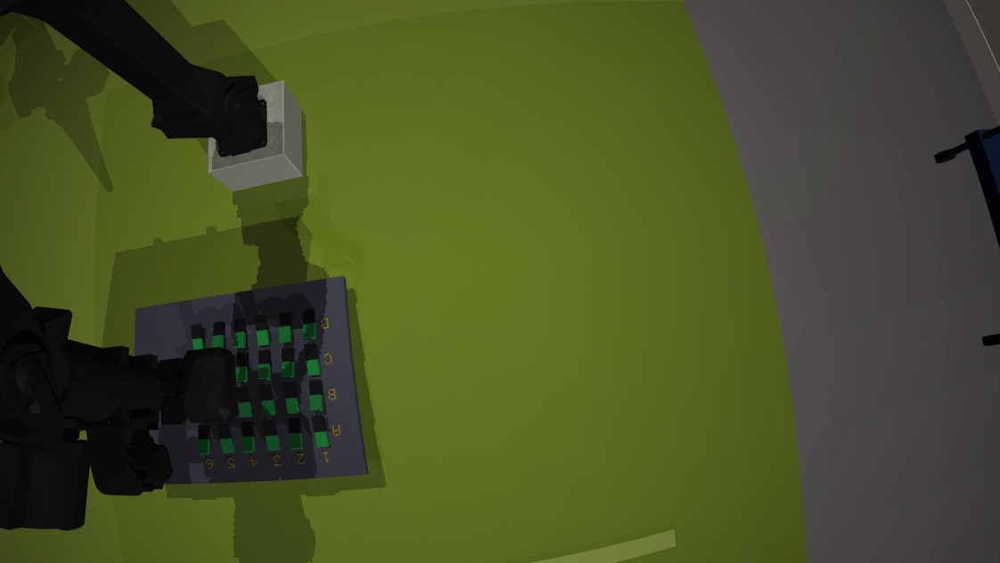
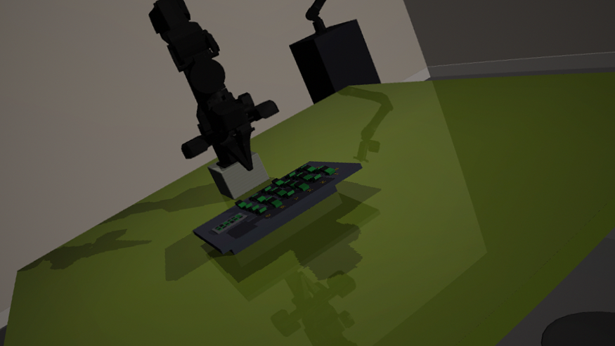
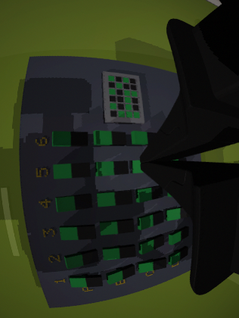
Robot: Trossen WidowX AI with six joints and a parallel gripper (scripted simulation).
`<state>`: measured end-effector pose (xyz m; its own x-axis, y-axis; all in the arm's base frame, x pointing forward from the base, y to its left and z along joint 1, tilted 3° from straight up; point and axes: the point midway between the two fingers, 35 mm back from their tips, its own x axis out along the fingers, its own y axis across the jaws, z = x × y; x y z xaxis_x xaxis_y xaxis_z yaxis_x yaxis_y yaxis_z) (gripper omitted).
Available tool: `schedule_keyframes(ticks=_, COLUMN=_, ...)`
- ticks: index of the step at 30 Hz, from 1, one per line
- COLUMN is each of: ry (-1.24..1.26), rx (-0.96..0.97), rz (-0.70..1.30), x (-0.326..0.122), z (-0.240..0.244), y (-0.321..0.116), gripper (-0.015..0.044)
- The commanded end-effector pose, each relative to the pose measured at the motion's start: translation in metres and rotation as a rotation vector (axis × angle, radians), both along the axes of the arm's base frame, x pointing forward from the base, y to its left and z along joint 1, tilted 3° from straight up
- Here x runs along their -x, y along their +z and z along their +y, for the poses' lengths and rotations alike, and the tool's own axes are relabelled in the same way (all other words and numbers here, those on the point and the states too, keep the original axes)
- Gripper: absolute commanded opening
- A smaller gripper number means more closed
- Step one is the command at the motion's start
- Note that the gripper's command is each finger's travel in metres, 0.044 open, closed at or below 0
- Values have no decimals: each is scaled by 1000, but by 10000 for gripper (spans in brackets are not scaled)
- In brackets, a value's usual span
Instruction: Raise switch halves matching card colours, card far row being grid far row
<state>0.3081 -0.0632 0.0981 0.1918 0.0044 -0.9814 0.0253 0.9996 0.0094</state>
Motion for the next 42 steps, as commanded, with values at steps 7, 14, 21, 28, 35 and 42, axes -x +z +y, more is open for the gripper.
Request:
schedule_keyframes(ticks=7, ry=3, rx=0, rz=21, x=-13, z=-30, y=5, gripper=0)
schedule_keyframes(ticks=14, ry=3, rx=0, rz=47, x=-19, z=-30, y=-29, gripper=0)
schedule_keyframes(ticks=21, ry=3, rx=0, rz=47, x=-21, z=-30, y=-38, gripper=0)
schedule_keyframes(ticks=28, ry=3, rx=0, rz=47, x=-22, z=-30, y=-42, gripper=0)
schedule_keyframes(ticks=35, ry=3, rx=-1, rz=46, x=-24, z=-30, y=-52, gripper=0)
schedule_keyframes(ticks=42, ry=3, rx=-1, rz=46, x=-24, z=-30, y=-53, gripper=0)
